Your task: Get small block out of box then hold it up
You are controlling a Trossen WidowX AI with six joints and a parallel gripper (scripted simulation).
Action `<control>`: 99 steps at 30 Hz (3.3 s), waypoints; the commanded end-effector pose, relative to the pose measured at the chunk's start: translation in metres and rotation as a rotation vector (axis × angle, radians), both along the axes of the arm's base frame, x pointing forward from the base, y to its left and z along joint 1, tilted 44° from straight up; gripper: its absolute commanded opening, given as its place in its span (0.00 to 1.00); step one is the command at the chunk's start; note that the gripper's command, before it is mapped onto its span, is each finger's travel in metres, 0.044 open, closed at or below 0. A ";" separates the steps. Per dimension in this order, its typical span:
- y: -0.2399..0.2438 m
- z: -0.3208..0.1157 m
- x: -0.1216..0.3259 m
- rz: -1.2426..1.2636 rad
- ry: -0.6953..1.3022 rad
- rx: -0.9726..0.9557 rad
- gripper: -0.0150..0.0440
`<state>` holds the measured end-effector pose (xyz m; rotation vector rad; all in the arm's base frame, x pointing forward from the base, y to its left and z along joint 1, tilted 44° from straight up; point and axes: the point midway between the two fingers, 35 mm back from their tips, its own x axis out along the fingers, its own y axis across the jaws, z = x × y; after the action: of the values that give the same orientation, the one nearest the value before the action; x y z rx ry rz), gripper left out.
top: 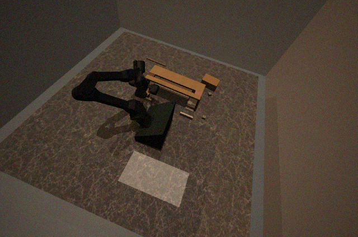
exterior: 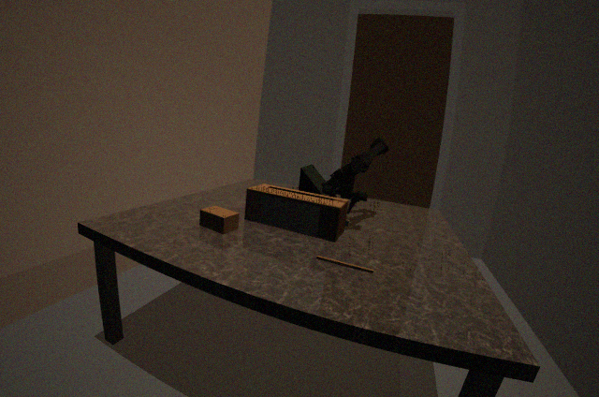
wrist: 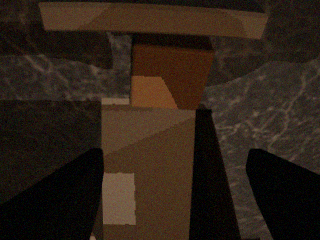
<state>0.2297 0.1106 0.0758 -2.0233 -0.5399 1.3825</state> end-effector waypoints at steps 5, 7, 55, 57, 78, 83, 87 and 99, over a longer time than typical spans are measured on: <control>0.007 -0.013 -0.001 -0.005 0.012 -0.006 0.74; 0.010 -0.015 0.000 -0.005 0.012 -0.006 0.74; 0.001 -0.006 0.001 0.000 0.009 -0.005 0.25; -0.005 0.001 0.000 0.000 0.007 -0.003 0.25; -0.016 0.010 -0.002 -0.399 0.415 0.229 0.25; -0.018 0.012 -0.002 -0.528 0.549 0.302 0.25; -0.020 0.013 -0.002 -0.631 0.655 0.360 0.25; -0.025 0.018 -0.003 -0.942 0.978 0.530 0.25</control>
<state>0.2256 0.0865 0.0899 -0.8720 0.3603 1.2395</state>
